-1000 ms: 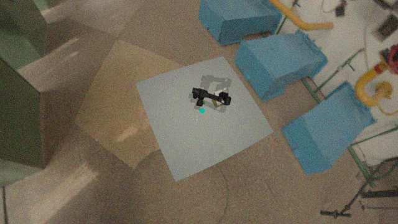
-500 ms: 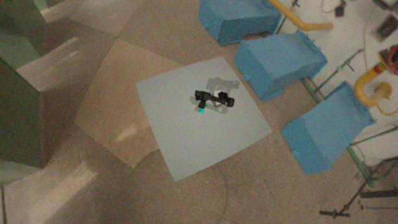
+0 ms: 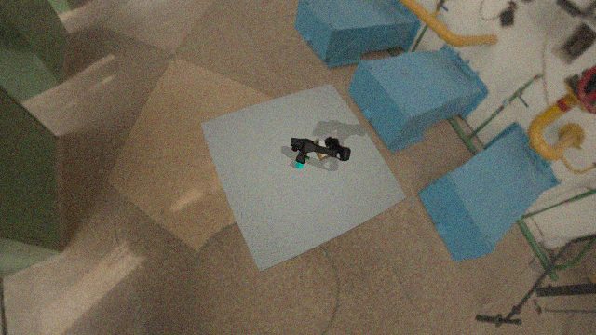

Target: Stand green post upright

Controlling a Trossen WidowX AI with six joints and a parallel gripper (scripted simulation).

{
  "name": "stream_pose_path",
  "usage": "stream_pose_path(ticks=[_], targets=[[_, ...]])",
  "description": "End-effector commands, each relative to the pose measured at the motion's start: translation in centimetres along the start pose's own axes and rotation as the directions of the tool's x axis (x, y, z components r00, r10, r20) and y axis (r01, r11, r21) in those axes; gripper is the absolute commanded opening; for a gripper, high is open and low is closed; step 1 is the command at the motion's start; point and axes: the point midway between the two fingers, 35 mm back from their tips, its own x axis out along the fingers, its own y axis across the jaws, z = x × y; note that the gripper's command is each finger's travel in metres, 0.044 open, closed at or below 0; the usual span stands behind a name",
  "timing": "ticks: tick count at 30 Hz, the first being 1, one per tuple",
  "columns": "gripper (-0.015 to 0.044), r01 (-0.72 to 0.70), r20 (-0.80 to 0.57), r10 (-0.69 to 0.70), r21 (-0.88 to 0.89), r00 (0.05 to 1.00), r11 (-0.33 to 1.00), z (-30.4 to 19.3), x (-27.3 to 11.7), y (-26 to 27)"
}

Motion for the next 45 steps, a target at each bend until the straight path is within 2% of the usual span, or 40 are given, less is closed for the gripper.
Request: stream_pose_path(ticks=[1, 45], targets=[[0.0023, 0.028, 0.009, -0.028, 0.007, 1.0, 1.0, -0.3, 0.3, -0.3], [0.0023, 0.284, 0.161, -0.287, 0.04, 0.944, 0.958, -1.2, 2.4, -1.9]])
